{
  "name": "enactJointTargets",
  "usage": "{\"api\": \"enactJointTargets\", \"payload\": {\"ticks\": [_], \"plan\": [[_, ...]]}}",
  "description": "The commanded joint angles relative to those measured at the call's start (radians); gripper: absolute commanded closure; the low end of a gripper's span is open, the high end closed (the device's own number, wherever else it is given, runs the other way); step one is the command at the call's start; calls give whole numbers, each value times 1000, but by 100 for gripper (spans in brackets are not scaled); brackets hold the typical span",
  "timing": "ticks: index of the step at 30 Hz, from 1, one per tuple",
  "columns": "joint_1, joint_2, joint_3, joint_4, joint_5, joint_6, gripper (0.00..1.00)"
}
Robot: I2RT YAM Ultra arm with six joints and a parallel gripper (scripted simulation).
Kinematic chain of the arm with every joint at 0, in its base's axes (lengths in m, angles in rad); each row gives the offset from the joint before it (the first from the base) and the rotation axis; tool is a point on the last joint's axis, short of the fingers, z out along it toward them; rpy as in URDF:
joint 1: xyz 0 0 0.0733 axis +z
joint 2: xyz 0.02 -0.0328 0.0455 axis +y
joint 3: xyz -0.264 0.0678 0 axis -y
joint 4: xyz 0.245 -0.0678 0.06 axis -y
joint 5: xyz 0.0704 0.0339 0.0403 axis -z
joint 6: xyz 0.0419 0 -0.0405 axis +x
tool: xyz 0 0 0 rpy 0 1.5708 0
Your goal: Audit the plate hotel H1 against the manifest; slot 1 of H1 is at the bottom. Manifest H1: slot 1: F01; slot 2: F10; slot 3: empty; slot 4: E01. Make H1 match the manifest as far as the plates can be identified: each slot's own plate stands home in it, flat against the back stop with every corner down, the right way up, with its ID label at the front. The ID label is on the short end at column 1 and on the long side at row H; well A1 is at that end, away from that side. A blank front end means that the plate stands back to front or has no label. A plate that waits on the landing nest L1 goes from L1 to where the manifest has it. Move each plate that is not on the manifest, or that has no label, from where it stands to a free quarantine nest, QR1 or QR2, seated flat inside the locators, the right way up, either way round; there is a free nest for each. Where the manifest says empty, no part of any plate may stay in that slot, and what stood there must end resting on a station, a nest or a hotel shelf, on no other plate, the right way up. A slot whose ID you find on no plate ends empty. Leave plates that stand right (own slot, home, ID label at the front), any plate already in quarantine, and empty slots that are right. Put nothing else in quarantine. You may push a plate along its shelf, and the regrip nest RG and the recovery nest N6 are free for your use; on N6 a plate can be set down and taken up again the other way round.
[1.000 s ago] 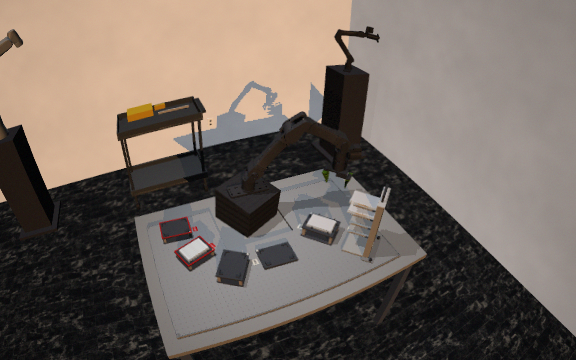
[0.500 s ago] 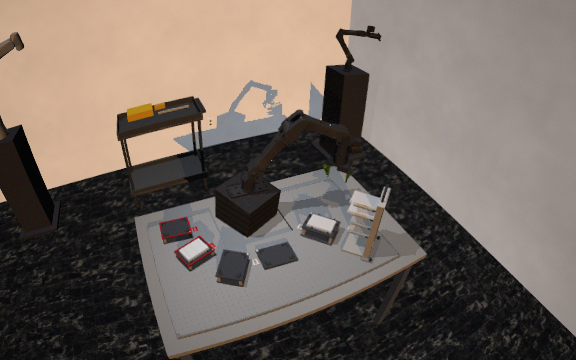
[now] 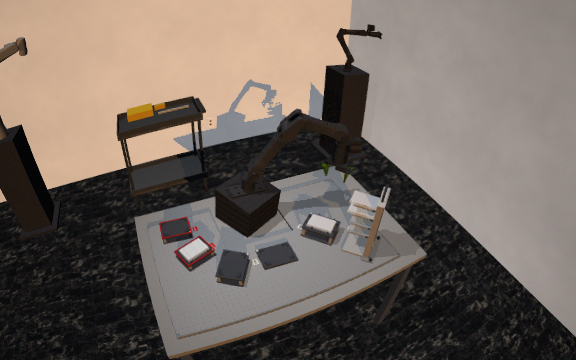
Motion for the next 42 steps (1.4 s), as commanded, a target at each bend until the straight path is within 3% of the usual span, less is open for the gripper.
{"api": "enactJointTargets", "payload": {"ticks": [1,23,42], "plan": [[-21,-47,-18,15,-5,69,0],[-179,-173,-187,71,-21,378,0],[-312,-237,-266,94,-36,596,0]]}}
